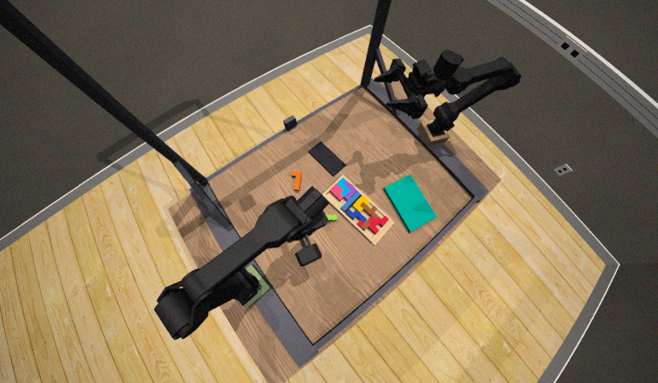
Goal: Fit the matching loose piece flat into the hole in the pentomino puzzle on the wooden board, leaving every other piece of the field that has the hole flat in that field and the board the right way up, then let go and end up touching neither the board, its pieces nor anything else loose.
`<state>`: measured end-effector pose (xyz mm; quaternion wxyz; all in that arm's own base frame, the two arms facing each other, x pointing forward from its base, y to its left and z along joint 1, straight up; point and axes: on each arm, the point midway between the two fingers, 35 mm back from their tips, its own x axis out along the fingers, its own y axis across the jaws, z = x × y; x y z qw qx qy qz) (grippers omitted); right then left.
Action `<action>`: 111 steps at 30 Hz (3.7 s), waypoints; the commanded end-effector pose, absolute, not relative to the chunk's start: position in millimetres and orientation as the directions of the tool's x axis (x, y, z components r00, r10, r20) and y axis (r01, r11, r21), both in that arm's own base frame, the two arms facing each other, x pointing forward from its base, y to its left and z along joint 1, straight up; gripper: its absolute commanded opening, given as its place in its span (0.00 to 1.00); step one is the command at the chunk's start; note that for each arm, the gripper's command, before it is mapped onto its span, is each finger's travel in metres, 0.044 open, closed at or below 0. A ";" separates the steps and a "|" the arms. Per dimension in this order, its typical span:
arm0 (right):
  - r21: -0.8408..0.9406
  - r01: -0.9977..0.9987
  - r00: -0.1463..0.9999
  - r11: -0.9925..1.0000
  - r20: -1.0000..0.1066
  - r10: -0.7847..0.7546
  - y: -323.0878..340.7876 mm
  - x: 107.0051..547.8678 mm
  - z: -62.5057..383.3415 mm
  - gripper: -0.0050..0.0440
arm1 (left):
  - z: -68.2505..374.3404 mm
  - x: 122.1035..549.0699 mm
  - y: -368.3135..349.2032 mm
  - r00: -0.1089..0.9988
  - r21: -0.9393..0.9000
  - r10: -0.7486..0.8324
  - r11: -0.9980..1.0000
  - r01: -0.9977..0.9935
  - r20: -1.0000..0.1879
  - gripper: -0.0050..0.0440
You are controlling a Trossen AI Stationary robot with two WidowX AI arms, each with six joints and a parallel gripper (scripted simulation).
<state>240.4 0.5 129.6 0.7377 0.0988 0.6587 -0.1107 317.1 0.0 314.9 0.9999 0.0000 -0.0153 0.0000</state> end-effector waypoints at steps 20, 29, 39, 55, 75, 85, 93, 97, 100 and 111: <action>0.002 0.013 0.357 1.000 -0.934 -0.003 -14.8 330.6 100.7 1.00 | 322.9 315.7 0.0 0.999 0.000 0.000 1.000 0.000 0.050 1.00; -0.001 0.018 0.362 1.000 -0.932 -0.007 -15.0 330.3 102.9 1.00 | 322.9 315.7 0.0 0.999 0.000 0.000 1.000 0.000 0.050 1.00; -0.003 -0.127 0.362 0.992 -0.931 0.044 40.0 338.2 103.6 1.00 | 322.9 315.7 0.0 0.999 0.000 0.000 1.000 0.000 0.050 1.00; -0.002 -0.459 0.324 0.888 -0.932 0.165 167.2 344.6 104.3 1.00 | 322.9 315.7 0.0 0.999 0.000 0.000 1.000 0.000 0.050 1.00; -0.010 -0.491 0.293 0.871 -0.943 0.155 174.1 348.4 96.7 0.76 | 311.4 325.6 5.0 1.000 -0.006 0.020 1.000 -0.020 -0.018 1.00; -0.029 -0.599 0.136 0.801 -0.989 0.066 179.2 362.6 52.7 0.50 | 234.7 352.2 21.5 0.931 -0.008 0.074 0.997 -0.082 -0.358 1.00; -0.012 -0.666 0.030 0.746 -1.000 0.010 181.0 367.7 21.3 0.50 | 198.5 356.2 29.4 0.858 -0.001 0.095 0.994 -0.111 -0.505 1.00; -0.009 -0.669 0.020 0.743 -1.000 0.006 180.9 367.4 18.1 0.50 | 197.4 356.5 29.1 0.856 -0.001 0.094 0.994 -0.109 -0.508 1.00; -0.009 -0.669 0.020 0.743 -1.000 0.006 180.9 367.4 18.1 0.50 | 197.4 356.5 28.9 0.856 -0.001 0.093 0.994 -0.109 -0.508 1.00; -0.003 -0.667 0.004 0.745 -1.000 -0.001 178.4 363.0 -0.3 0.50 | 195.1 354.0 27.4 0.856 -0.001 0.088 0.995 -0.103 -0.510 1.00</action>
